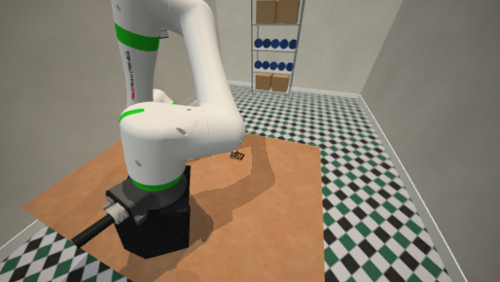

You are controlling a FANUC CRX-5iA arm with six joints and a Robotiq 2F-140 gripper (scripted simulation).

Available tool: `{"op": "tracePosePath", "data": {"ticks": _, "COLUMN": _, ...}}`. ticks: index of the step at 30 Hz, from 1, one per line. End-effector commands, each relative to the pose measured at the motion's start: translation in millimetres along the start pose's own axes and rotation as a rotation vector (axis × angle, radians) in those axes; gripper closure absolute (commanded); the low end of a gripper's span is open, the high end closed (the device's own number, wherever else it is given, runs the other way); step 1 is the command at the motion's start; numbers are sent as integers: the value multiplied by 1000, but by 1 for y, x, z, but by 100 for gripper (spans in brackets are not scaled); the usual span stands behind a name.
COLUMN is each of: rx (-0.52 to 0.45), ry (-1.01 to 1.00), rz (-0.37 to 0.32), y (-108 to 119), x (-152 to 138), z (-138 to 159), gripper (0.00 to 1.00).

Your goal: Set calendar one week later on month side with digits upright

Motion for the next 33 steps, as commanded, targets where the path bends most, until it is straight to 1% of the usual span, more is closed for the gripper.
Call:
{"op": "tracePosePath", "data": {"ticks": 1, "rx": -58, "ry": 0, "rz": 7, "y": -1, "x": -1, "z": -5, "gripper": 83}}
{"op": "tracePosePath", "data": {"ticks": 5, "rx": -186, "ry": 0, "rz": 17, "y": -2, "x": -2, "z": -17, "gripper": 83}}
{"op": "tracePosePath", "data": {"ticks": 7, "rx": -227, "ry": 0, "rz": 18, "y": -2, "x": -2, "z": -21, "gripper": 83}}
{"op": "tracePosePath", "data": {"ticks": 11, "rx": -233, "ry": 0, "rz": 18, "y": -2, "x": -2, "z": -25, "gripper": 83}}
{"op": "tracePosePath", "data": {"ticks": 14, "rx": -266, "ry": 1, "rz": 25, "y": -4, "x": -2, "z": -28, "gripper": 83}}
{"op": "tracePosePath", "data": {"ticks": 16, "rx": -266, "ry": 1, "rz": 25, "y": -4, "x": -2, "z": -28, "gripper": 83}}
{"op": "tracePosePath", "data": {"ticks": 22, "rx": -447, "ry": 2, "rz": 42, "y": -10, "x": -3, "z": -43, "gripper": 83}}
{"op": "tracePosePath", "data": {"ticks": 24, "rx": -487, "ry": 0, "rz": 41, "y": -11, "x": -4, "z": -47, "gripper": 83}}
{"op": "tracePosePath", "data": {"ticks": 28, "rx": -494, "ry": 0, "rz": 41, "y": -12, "x": -4, "z": -51, "gripper": 83}}
{"op": "tracePosePath", "data": {"ticks": 31, "rx": -526, "ry": 4, "rz": 51, "y": -15, "x": -3, "z": -53, "gripper": 83}}
{"op": "tracePosePath", "data": {"ticks": 33, "rx": -526, "ry": 4, "rz": 51, "y": -15, "x": -3, "z": -53, "gripper": 83}}
Point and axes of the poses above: the point where the finger pads meet when closed, its own y axis back along the fingers, its own x axis across the jaws, z = x × y, the point moved 8 cm from there along y, back along the fingers, and after that the axes turned 5 degrees about -y, right-handed, at the moved point
